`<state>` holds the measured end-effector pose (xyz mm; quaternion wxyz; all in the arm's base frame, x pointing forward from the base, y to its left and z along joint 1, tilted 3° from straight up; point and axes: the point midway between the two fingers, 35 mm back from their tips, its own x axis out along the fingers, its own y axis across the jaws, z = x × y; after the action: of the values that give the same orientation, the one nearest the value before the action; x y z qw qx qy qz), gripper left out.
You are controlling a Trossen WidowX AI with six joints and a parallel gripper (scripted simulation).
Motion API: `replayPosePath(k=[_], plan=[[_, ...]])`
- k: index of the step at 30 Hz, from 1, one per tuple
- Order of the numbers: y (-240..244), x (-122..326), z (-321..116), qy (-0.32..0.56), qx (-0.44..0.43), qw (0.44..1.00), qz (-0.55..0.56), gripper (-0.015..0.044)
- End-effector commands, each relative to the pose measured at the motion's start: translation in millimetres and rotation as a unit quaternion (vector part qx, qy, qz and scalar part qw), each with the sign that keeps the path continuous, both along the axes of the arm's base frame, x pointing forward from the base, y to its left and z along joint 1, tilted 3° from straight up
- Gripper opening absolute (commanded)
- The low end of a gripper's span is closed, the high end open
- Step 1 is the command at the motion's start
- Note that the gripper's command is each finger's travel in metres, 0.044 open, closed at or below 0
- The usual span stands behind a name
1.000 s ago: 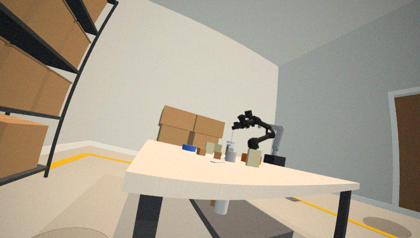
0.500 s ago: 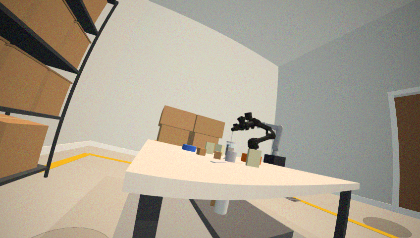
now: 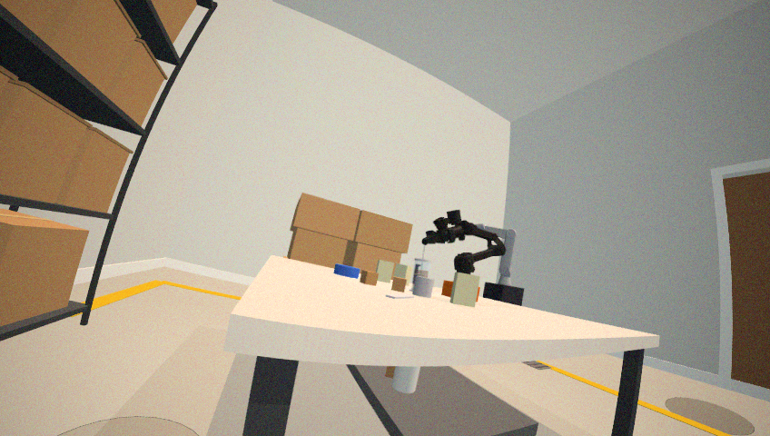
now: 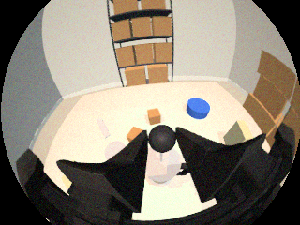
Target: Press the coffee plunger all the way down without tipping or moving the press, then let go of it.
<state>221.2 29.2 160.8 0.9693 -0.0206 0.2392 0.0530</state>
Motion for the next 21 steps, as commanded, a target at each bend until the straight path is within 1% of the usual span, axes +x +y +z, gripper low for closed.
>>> replayPosePath(k=[1,13,21], plan=[[-0.8,-4.8,-32.2,0.036,-0.008,0.999,0.002,0.0126],[-1.0,0.8,-49.9,0.036,-0.008,0.999,0.002,0.0126],[-0.8,6.8,-50.5,0.036,-0.008,0.999,0.002,0.0126]])
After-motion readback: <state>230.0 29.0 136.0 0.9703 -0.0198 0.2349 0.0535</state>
